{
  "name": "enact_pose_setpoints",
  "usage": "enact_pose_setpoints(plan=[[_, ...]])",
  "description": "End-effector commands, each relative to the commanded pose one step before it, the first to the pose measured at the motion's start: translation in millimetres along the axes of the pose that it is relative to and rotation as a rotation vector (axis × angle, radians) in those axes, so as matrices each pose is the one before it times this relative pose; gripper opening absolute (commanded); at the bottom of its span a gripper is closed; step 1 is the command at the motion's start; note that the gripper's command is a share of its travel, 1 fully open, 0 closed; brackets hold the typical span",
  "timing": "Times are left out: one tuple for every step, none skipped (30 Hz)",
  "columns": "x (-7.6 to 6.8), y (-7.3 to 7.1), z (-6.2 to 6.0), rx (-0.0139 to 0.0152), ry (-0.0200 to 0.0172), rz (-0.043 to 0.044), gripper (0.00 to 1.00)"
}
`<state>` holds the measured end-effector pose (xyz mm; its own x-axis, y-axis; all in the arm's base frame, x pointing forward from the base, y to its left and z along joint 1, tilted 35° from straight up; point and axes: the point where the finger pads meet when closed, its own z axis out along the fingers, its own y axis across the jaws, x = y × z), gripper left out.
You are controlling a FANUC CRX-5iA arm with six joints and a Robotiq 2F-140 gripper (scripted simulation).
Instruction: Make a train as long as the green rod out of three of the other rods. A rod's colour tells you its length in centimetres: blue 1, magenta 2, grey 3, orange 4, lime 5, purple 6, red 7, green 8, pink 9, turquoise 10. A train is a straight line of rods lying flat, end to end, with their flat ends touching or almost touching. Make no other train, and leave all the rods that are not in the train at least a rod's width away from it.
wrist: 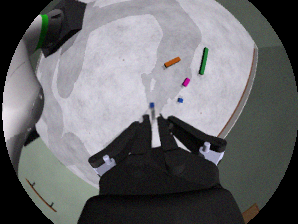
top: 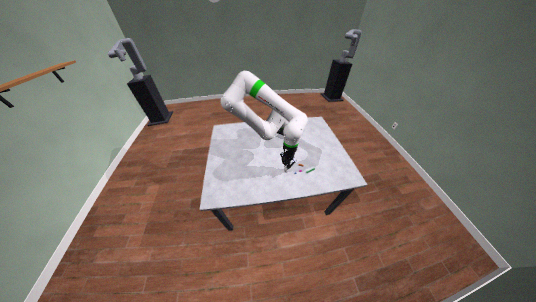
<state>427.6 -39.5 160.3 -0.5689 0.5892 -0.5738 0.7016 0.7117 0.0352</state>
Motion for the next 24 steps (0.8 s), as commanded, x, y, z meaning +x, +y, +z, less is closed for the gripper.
enact_pose_setpoints(plan=[[-0.02, 0.19, -0.19, -0.00036, -0.00016, -0.00002, 0.03], [0.0, 0.0, 0.0, 0.0, 0.0, 0.0, 0.03], [0.0, 0.0, 0.0, 0.0, 0.0, 0.0, 0.03], [0.0, 0.0, 0.0, 0.0, 0.0, 0.0, 0.05], [0.0, 0.0, 0.0, 0.0, 0.0, 0.0, 0.05], [0.0, 0.0, 0.0, 0.0, 0.0, 0.0, 0.05], [0.0, 0.0, 0.0, 0.0, 0.0, 0.0, 0.08], [0.0, 0.0, 0.0, 0.0, 0.0, 0.0, 0.08], [0.0, 0.0, 0.0, 0.0, 0.0, 0.0, 0.08], [0.0, 0.0, 0.0, 0.0, 0.0, 0.0, 0.08], [0.0, 0.0, 0.0, 0.0, 0.0, 0.0, 0.08], [0.0, 0.0, 0.0, 0.0, 0.0, 0.0, 0.1], [0.0, 0.0, 0.0, 0.0, 0.0, 0.0, 0.1], [0.0, 0.0, 0.0, 0.0, 0.0, 0.0, 0.1], [0.0, 0.0, 0.0, 0.0, 0.0, 0.0, 0.12], [0.0, 0.0, 0.0, 0.0, 0.0, 0.0, 0.12], [0.0, 0.0, 0.0, 0.0, 0.0, 0.0, 0.12], [0.0, 0.0, 0.0, 0.0, 0.0, 0.0, 0.15], [0.0, 0.0, 0.0, 0.0, 0.0, 0.0, 0.15], [0.0, 0.0, 0.0, 0.0, 0.0, 0.0, 0.15], [0.0, 0.0, 0.0, 0.0, 0.0, 0.0, 0.15], [0.0, 0.0, 0.0, 0.0, 0.0, 0.0, 0.15], [0.0, 0.0, 0.0, 0.0, 0.0, 0.0, 0.15], [0.0, 0.0, 0.0, 0.0, 0.0, 0.0, 0.15]])
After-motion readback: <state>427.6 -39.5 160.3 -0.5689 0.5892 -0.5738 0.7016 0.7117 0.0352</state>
